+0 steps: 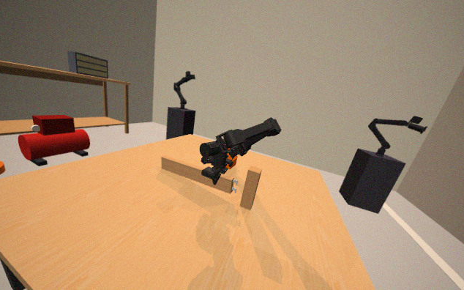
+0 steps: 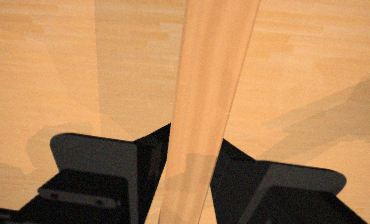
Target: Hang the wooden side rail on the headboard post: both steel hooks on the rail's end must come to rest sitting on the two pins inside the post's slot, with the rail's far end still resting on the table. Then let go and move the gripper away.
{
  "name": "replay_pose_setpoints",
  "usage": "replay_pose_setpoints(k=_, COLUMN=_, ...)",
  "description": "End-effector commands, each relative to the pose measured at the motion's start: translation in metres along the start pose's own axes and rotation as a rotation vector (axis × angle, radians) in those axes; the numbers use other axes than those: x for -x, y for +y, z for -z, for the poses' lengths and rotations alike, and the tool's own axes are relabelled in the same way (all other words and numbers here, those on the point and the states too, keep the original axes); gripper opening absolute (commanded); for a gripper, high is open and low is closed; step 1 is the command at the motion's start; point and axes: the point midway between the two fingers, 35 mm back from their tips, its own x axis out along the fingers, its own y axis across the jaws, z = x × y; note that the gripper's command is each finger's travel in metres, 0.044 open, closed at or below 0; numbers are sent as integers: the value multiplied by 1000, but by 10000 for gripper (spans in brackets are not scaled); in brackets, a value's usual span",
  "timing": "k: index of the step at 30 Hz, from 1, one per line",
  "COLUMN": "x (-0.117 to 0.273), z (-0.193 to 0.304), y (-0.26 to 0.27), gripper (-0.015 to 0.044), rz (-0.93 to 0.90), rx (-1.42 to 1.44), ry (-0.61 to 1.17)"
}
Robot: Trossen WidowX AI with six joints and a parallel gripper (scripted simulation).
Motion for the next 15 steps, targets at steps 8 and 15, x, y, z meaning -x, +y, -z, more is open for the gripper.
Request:
replay_pose_setpoints(k=8, x=3, z=3, y=1, gripper=0, rz=-12, rx=1, ry=-5)
replay_pose_setpoints(k=15, x=3, z=3, y=1, gripper=0, rz=-12, rx=1, ry=-5)
